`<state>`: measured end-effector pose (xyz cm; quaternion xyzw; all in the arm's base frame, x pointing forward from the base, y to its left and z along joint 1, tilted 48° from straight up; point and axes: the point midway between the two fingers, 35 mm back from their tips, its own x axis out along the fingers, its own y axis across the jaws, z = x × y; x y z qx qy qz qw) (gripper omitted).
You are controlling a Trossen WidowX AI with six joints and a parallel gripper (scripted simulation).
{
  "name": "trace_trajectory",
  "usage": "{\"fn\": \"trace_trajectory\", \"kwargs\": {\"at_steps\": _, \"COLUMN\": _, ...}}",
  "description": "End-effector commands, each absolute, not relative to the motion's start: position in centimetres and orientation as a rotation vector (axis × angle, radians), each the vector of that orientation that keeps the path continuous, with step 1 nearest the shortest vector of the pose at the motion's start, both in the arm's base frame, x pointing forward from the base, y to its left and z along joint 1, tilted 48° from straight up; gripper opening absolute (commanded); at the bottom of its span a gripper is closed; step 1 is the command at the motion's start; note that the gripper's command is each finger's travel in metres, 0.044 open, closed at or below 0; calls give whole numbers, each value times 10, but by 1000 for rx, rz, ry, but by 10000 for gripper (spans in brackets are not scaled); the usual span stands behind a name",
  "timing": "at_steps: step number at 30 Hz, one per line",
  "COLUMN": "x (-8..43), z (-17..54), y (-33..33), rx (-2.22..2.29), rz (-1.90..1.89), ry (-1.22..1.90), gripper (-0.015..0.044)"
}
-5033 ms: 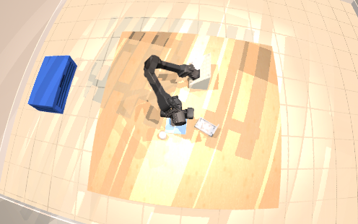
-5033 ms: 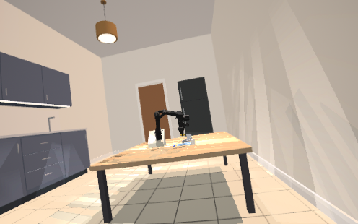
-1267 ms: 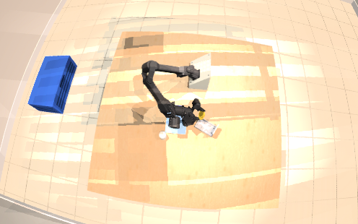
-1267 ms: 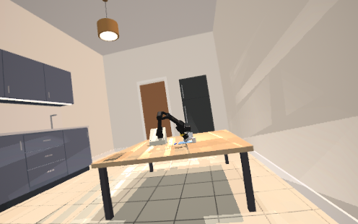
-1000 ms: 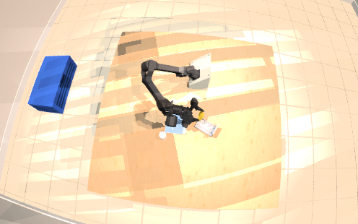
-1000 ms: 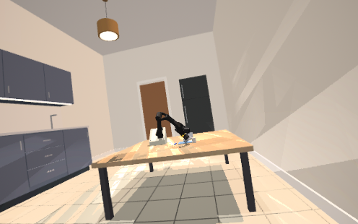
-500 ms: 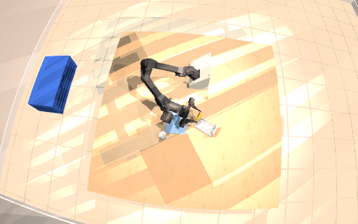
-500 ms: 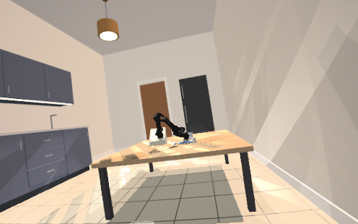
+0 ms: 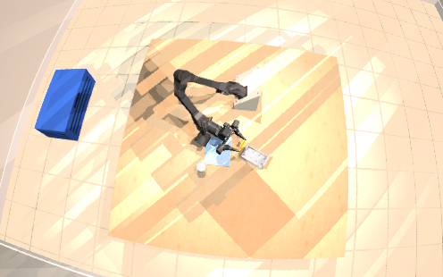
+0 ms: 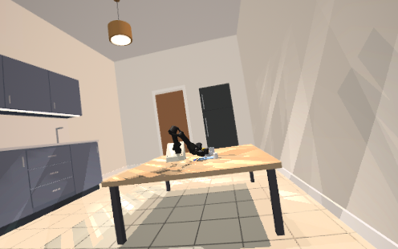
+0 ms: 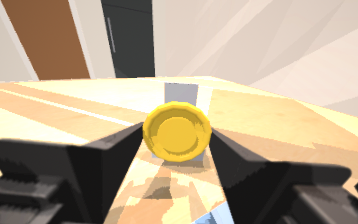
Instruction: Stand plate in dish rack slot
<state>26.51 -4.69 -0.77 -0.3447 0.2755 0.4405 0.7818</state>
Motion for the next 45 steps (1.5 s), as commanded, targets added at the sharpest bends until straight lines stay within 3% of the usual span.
{"fn": "trace_trajectory", "kwargs": {"at_steps": 1, "x": 264, "z": -4, "y": -48, "rx": -790, "rz": 946, "ry": 543, "gripper": 0}}
{"fn": "trace_trajectory", "kwargs": {"at_steps": 45, "x": 290, "z": -35, "y": -22, "rx": -814, "rz": 933, "ry": 525, "gripper": 0}}
